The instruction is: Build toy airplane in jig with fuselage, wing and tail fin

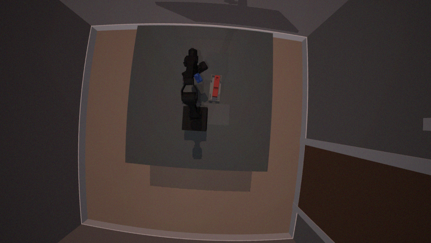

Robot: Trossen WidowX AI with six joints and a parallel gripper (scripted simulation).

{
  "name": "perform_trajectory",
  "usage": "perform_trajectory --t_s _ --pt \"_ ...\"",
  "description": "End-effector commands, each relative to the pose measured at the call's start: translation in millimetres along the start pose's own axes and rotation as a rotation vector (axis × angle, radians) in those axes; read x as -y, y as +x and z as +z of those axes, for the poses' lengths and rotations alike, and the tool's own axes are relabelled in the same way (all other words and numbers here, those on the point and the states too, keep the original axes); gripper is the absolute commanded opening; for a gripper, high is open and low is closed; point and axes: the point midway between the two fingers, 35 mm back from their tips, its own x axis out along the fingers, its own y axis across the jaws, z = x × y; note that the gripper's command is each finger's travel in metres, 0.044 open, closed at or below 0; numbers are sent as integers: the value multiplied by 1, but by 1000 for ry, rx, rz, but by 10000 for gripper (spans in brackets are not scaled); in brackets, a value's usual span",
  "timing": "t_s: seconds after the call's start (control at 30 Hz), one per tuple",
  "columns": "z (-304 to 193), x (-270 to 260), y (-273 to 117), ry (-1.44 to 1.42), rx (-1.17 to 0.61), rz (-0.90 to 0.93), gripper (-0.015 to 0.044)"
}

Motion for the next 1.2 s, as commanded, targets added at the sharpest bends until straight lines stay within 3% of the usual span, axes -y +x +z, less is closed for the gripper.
perform_trajectory --t_s 0.0,1.17 --pt "-9 9 0 -68 8 0 0" --pt "-101 74 19 -616 -2 -6 0"
